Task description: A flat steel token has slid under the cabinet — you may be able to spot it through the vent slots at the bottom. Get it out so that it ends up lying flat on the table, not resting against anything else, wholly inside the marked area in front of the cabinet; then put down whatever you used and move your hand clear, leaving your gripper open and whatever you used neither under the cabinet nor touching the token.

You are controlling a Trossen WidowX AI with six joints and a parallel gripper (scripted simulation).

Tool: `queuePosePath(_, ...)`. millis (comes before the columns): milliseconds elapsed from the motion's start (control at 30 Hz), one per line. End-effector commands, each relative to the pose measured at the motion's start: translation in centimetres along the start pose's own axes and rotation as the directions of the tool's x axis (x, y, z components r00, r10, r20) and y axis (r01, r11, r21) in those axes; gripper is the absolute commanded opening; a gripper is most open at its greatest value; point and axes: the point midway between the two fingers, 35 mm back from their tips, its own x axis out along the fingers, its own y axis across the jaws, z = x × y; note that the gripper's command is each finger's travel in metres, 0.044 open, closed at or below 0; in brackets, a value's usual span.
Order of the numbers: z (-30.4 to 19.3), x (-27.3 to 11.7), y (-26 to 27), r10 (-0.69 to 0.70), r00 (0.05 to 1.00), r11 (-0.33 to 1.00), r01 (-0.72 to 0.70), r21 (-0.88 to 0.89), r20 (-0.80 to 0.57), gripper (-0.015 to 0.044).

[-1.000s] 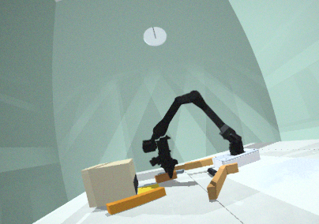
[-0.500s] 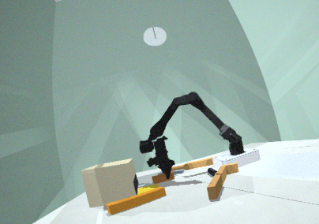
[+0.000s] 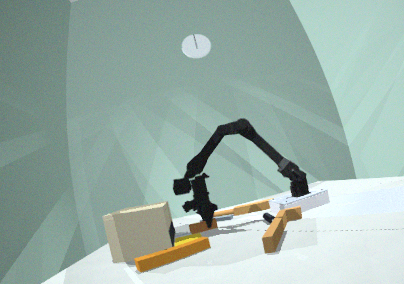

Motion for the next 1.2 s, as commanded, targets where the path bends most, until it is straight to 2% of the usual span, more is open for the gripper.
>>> queuePosePath(0,0.5,0.0,0.0,-0.002,1.0,1.0,0.002,0.002,0.001,0.0)
queuePosePath(533,1.9,0.0,0.1,-0.002,1.0,1.0,0.002,0.002,0.003,0.0)
queuePosePath(1167,2.0,0.2,2.9,0.0,1.0,1.0,0.0,0.002,0.003,0.0)
